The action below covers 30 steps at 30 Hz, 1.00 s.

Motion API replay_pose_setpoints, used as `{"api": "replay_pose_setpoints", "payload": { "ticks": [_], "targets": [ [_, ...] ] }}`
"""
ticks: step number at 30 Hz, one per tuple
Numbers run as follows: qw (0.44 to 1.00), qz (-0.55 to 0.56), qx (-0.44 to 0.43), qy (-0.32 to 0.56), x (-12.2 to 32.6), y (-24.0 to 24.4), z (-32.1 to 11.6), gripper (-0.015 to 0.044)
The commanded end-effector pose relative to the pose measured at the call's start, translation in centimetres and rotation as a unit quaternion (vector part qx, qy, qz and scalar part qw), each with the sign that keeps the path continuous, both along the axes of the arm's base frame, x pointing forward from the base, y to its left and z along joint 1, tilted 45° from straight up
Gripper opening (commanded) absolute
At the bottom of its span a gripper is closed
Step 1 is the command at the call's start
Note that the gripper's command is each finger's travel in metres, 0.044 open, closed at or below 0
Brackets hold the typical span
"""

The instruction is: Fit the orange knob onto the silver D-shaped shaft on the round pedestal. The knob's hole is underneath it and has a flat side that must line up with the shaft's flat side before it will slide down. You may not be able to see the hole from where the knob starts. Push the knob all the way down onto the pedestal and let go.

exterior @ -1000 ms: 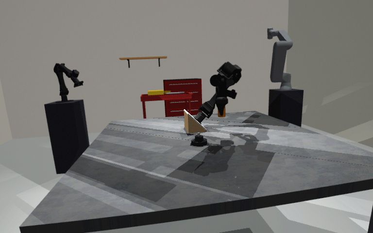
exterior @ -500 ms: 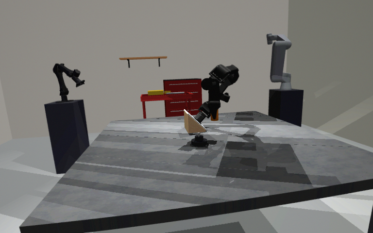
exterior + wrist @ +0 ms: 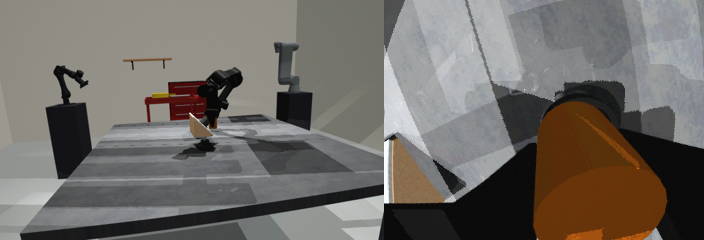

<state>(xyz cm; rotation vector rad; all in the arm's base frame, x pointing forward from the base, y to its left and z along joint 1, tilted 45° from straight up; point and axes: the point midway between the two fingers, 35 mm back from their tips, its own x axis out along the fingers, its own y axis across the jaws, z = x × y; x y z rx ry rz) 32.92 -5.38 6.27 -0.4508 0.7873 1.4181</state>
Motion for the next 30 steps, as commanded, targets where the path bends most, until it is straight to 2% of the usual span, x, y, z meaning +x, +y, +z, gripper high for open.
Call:
{"api": "replay_pose_setpoints", "payload": {
  "ticks": [1, 14, 25, 30],
  "targets": [
    [1.0, 0.002, -0.003, -0.005, 0.3, -0.7, -1.1, 0.0],
    [1.0, 0.005, -0.002, -0.004, 0.6, -2.0, -4.2, 0.0],
    [0.992, -0.089, -0.006, 0.088, 0.7, -2.1, -4.4, 0.0],
    [0.991, -0.096, -0.007, 0.094, 0.7, -2.2, -4.5, 0.0]
  ]
}}
